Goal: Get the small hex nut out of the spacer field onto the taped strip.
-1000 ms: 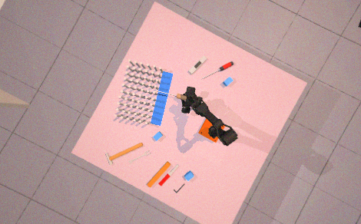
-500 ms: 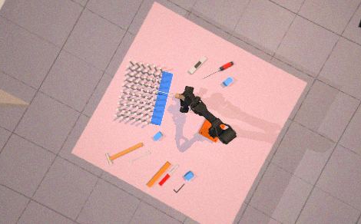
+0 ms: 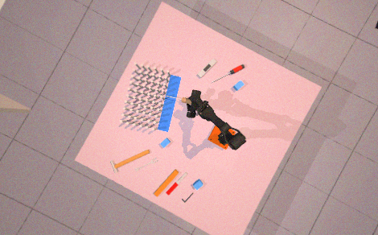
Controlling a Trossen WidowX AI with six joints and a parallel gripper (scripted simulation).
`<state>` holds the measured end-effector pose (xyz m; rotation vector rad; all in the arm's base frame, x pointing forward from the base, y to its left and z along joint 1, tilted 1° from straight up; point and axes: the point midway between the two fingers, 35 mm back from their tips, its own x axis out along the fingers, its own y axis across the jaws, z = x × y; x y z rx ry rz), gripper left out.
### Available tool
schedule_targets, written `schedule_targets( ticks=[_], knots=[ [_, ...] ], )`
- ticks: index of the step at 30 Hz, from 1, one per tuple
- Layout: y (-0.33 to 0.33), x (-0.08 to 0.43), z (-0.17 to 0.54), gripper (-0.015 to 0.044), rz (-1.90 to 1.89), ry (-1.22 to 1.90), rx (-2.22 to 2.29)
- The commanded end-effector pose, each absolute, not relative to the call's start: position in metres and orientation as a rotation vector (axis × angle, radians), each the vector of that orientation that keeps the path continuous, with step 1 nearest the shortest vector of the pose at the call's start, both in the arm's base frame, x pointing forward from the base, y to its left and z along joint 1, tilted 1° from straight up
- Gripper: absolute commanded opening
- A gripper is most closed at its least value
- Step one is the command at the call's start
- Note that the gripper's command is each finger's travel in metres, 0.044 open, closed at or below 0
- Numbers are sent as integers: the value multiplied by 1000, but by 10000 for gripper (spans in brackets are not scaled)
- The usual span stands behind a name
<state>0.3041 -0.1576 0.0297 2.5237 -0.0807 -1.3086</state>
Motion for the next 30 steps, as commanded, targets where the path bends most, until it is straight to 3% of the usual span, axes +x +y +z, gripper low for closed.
schedule_targets(
  ticks=[1, 30],
  knots=[
    [-159, 310, 31, 0, -1301, -89, 2527],
    [-157, 332, 32, 0, -1297, -88, 2530]
  ],
)
